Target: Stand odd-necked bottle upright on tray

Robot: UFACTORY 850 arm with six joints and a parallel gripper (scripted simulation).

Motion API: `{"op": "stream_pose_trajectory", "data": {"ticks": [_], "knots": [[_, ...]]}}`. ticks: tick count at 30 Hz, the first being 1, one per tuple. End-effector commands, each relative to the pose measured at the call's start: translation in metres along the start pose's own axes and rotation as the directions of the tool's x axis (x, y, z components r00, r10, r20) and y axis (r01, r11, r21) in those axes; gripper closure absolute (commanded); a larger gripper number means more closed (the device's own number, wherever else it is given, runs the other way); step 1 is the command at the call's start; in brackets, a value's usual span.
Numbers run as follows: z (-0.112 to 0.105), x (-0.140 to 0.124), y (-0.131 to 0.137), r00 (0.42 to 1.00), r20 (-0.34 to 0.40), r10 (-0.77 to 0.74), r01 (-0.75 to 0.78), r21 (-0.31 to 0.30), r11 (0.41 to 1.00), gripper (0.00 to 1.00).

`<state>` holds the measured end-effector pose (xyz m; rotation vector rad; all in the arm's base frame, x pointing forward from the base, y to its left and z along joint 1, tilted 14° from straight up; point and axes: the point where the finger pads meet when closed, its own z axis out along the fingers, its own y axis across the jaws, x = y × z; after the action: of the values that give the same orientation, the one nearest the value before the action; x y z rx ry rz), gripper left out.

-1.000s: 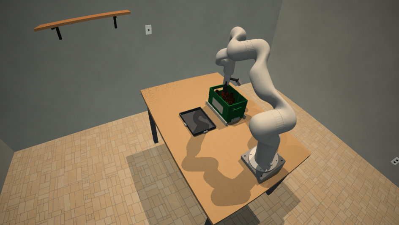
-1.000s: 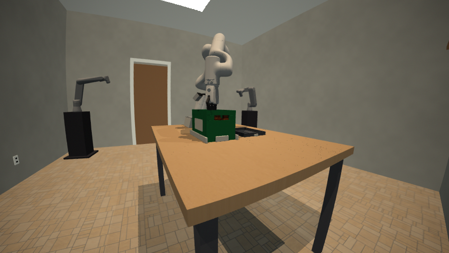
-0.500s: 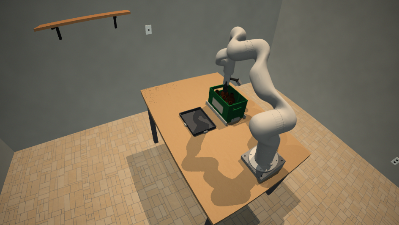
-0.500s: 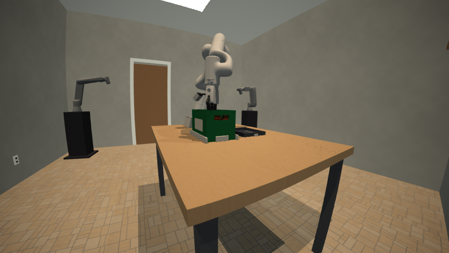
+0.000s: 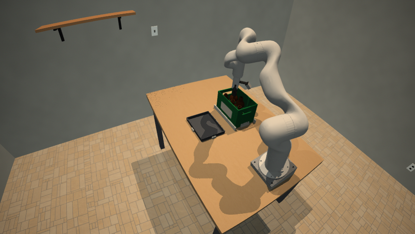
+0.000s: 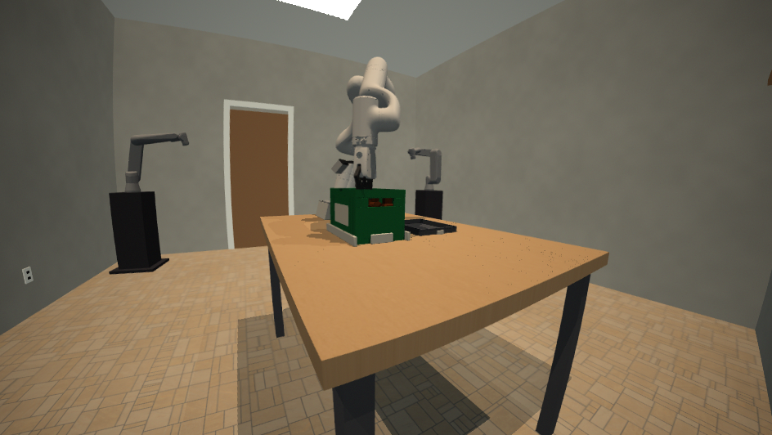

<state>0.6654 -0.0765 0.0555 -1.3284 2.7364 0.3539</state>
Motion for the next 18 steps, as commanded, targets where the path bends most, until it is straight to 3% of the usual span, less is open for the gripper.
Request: {"op": "stream_pose_trajectory", "data": {"ticks": [1,9,18], "knots": [[-0.002,-0.001,-0.001,1.000,0.001,0.000,0.000,0.002,1.000,0.35],[-0.010,-0.001,-0.001,1.000,0.001,0.000,0.000,0.002,1.000,0.35],[-0.036,0.000,-0.001,1.000,0.001,0.000,0.000,0.002,1.000,0.35]]}}
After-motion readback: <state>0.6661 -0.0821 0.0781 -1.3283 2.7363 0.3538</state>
